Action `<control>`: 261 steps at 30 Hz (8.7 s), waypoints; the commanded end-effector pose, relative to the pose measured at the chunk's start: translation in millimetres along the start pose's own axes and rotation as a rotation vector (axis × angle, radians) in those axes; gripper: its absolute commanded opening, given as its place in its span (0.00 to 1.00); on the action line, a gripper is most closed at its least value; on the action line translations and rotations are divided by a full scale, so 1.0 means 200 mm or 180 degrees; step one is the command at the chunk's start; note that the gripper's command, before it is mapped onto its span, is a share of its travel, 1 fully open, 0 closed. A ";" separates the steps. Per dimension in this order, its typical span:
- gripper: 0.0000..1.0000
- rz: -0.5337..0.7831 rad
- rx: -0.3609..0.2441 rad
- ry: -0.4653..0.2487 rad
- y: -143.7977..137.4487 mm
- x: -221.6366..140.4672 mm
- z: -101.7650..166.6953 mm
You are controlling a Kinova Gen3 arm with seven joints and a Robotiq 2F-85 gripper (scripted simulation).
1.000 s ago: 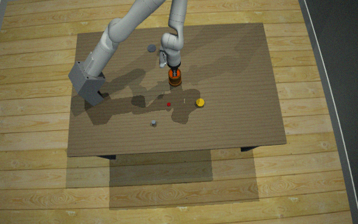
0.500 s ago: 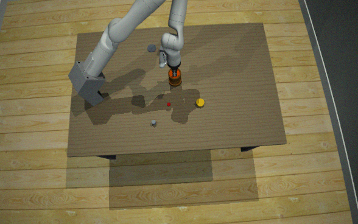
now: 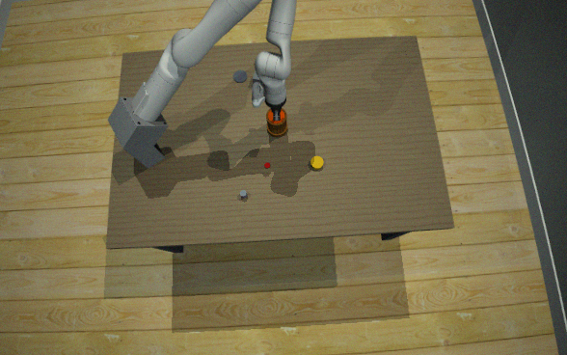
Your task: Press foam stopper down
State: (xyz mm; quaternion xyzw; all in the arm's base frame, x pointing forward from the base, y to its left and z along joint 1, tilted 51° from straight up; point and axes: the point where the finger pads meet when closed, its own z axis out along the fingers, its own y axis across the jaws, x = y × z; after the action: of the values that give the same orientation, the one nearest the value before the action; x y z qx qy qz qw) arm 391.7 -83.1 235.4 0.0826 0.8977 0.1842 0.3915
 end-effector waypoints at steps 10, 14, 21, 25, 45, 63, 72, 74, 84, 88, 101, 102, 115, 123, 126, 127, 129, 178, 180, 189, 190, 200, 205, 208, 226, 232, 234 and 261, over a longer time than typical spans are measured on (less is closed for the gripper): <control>0.00 -0.0002 0.0002 -0.0003 0.00 0.00 -0.09; 0.00 -0.0002 0.0002 -0.0003 0.00 0.00 -0.14; 0.00 -0.0002 0.0002 -0.0003 0.00 0.00 -0.19; 0.00 -0.0002 0.0002 -0.0003 0.00 0.00 -0.22; 0.00 -0.0002 0.0002 -0.0002 0.00 0.00 -0.24; 0.00 -0.0002 0.0002 -0.0003 0.00 0.00 -0.22; 0.00 -0.0002 0.0002 -0.0003 0.00 0.00 -0.16; 0.00 -0.0002 0.0002 -0.0003 0.00 0.00 -0.13; 0.00 -0.0002 0.0002 -0.0002 0.00 0.00 -0.08; 0.00 -0.0002 0.0002 -0.0002 0.00 0.00 -0.08; 0.00 -0.0002 0.0002 -0.0003 0.00 0.00 -0.07; 0.00 -0.0002 0.0002 -0.0003 0.00 0.00 -0.07; 0.00 -0.0002 0.0002 -0.0003 0.00 0.00 -0.04; 0.00 -0.0002 0.0002 -0.0003 0.00 0.00 -0.02; 0.00 -0.0002 0.0002 -0.0003 0.00 0.00 -0.01; 0.00 -0.0002 0.0002 -0.0003 0.00 0.00 -0.01; 0.00 -0.0002 0.0002 -0.0004 0.00 0.00 0.00; 0.00 -0.0002 0.0002 -0.0002 0.00 0.00 0.04; 0.00 -0.0002 0.0002 -0.0002 0.00 0.00 0.04; 0.00 -0.0002 0.0002 -0.0002 0.00 0.00 0.04; 0.00 -0.0002 0.0002 -0.0002 0.00 0.00 0.04; 0.00 -0.0002 0.0002 -0.0002 0.00 0.00 0.04; 0.00 -0.0002 0.0002 -0.0003 0.00 0.00 0.03; 0.00 -0.0002 0.0002 -0.0003 0.00 0.00 0.03; 0.00 -0.0002 0.0002 -0.0003 0.00 0.00 -0.08; 0.00 -0.0002 0.0002 -0.0003 0.00 0.00 -0.16; 0.00 -0.0002 0.0002 -0.0003 0.00 0.00 -0.18; 0.00 -0.0002 0.0002 -0.0002 0.00 0.00 -0.24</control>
State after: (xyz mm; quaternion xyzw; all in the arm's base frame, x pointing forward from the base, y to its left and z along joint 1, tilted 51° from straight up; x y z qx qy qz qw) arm 356.1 -95.6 265.2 0.0824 0.8979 0.1841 0.3913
